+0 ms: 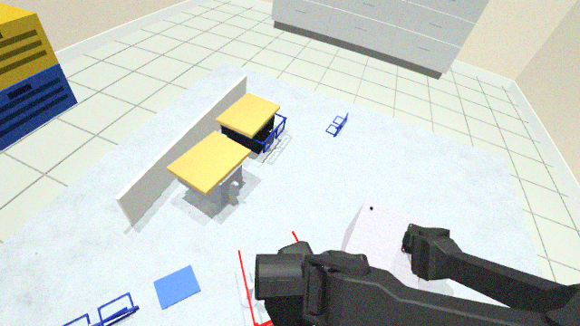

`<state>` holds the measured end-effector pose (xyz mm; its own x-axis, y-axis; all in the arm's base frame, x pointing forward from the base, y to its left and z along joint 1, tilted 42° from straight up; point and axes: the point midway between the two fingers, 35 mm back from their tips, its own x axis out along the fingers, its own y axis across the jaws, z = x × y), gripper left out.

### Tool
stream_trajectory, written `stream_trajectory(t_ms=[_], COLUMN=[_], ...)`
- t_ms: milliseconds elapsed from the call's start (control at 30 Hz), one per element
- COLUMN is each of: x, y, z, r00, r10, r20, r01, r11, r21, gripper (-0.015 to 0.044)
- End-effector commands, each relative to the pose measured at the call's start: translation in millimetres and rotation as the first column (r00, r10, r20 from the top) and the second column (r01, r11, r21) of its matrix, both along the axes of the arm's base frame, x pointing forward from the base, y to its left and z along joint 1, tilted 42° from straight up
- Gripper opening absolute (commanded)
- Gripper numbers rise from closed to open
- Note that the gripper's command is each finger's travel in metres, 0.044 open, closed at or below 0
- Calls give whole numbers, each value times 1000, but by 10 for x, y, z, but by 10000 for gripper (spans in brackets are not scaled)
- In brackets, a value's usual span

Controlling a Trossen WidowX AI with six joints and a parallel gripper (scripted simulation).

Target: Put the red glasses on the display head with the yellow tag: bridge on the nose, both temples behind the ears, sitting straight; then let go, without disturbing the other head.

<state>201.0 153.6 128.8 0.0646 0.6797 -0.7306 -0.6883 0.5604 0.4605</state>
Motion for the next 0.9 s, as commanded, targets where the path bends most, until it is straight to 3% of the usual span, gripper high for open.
stream_trajectory(t_ms=[0,867], x=[-34,-46], y=[-18,-22], z=[-29,-34], r00=[1000,1000], r10=[-1,-1], r20=[-4,-4], r01=[1,1], r11=[1000,1000], r21=[-5,-5], gripper=[0,0])
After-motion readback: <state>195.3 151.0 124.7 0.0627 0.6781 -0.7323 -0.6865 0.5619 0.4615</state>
